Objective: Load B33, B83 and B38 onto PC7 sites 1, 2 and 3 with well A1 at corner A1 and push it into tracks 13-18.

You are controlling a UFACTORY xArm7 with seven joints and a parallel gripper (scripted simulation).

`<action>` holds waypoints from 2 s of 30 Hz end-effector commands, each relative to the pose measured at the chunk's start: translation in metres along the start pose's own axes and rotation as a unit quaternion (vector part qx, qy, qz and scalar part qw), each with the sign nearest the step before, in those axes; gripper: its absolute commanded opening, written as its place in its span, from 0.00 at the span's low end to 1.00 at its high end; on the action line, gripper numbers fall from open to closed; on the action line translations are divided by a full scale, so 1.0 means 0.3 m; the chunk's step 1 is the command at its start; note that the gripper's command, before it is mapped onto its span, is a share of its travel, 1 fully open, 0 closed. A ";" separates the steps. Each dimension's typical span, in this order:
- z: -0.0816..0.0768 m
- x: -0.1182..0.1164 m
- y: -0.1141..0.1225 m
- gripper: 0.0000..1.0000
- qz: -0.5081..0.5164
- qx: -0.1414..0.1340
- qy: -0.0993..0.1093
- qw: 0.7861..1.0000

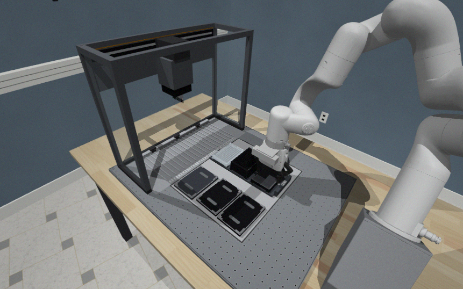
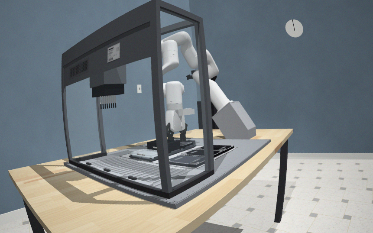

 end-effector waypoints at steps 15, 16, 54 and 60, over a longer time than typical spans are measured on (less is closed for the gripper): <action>-0.075 0.004 -0.001 1.00 0.000 0.000 0.002 1.000; -0.081 0.004 -0.001 1.00 0.000 0.000 0.002 1.000; -0.270 0.004 -0.001 1.00 0.000 0.000 0.002 1.000; -0.298 0.004 -0.001 1.00 0.000 0.000 0.002 1.000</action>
Point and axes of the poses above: the point where the finger pads meet when closed, its own z axis out along the fingers, its own x axis across the jaws, y = z × x, the point moved 8 cm from there along -z, back along the fingers, and after that the axes turned 7 degrees about -z, right-handed, at the moved point
